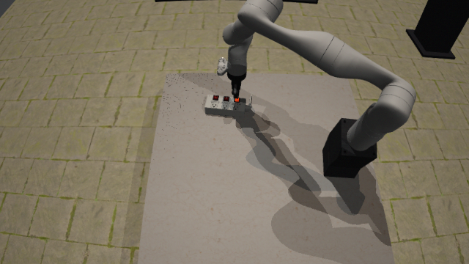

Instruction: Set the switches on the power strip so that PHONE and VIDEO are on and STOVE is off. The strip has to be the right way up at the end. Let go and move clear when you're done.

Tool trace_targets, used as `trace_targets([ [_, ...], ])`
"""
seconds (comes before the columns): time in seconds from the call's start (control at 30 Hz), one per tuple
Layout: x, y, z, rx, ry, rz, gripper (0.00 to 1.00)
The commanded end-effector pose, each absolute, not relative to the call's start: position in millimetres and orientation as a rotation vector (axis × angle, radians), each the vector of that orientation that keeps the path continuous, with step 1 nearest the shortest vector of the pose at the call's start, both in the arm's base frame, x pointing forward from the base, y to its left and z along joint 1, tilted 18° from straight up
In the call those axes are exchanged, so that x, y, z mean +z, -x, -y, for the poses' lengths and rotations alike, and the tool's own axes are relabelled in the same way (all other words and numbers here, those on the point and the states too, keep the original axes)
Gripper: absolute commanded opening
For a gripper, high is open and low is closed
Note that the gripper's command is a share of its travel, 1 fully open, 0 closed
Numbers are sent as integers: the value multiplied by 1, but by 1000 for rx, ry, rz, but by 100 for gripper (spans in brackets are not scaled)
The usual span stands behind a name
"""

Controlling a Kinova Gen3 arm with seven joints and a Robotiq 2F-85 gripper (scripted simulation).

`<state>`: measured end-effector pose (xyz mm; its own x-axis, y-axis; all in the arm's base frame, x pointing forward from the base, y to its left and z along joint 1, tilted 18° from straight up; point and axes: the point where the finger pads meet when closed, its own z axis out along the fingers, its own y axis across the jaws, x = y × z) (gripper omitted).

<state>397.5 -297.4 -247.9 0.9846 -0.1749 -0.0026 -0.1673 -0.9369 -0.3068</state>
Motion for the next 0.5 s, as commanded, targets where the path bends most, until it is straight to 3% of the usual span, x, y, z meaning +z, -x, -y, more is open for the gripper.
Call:
trace_targets([
  [0.0, -234, -396, 302, -34, 2818, -254, 0],
  [0.47, -230, -395, 303, -31, 2816, -254, 0],
])
